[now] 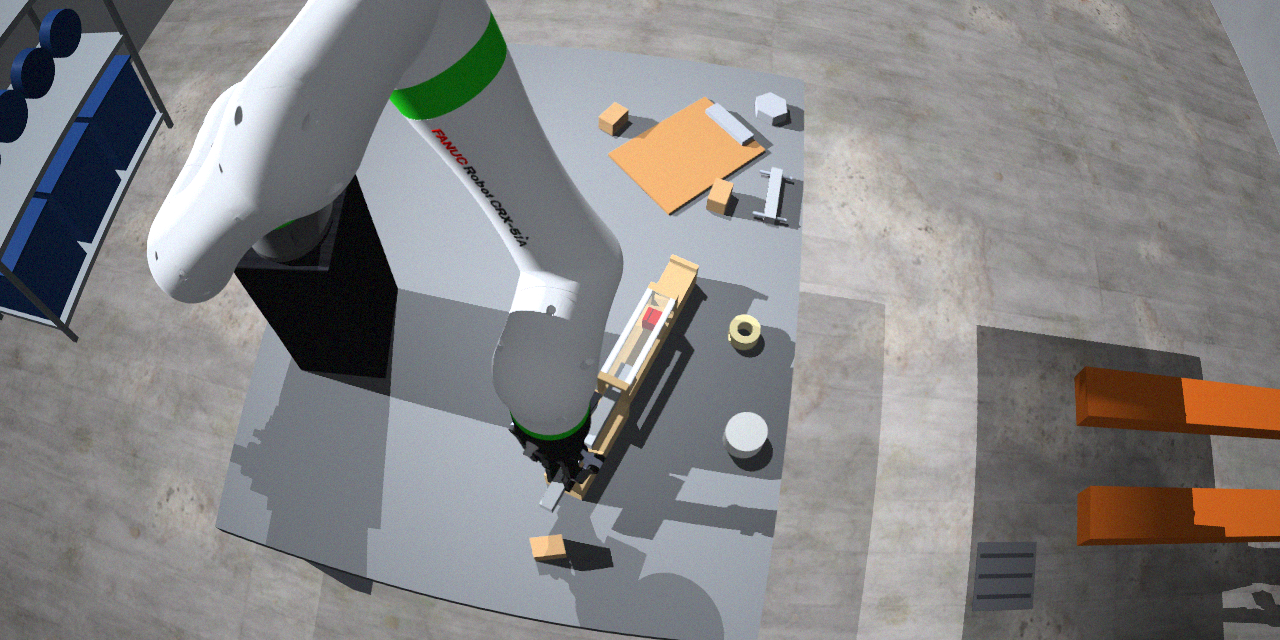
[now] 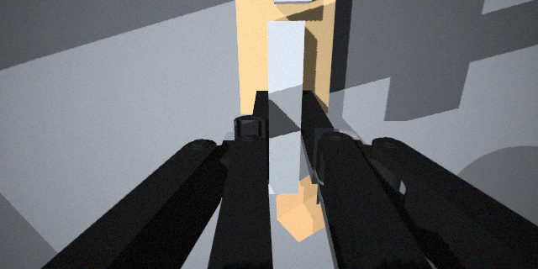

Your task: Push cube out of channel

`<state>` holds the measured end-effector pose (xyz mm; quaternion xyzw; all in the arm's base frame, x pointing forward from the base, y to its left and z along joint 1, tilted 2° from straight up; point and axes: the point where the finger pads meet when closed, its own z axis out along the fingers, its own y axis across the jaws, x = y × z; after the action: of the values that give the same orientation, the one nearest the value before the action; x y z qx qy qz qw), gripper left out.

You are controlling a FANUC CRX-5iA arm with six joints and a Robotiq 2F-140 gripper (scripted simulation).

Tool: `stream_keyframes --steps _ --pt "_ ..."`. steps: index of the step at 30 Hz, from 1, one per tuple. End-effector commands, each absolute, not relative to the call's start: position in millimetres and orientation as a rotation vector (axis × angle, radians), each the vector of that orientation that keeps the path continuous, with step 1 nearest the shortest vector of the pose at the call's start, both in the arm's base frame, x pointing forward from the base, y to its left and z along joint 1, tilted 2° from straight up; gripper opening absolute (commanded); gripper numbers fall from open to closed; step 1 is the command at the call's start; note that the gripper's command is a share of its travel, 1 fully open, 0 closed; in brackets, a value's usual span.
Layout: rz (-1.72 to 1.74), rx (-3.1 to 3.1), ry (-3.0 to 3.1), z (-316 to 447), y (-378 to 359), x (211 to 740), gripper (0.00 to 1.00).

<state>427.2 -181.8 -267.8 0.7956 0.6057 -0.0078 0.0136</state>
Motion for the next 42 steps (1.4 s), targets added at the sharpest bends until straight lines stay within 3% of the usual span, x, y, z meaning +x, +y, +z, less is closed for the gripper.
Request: stream_keyframes --steps 1,42 --pt "-0.023 2.477 1.886 -267 -182 428 0.10" --pt "-0.023 2.477 1.886 -268 -165 433 0.10"
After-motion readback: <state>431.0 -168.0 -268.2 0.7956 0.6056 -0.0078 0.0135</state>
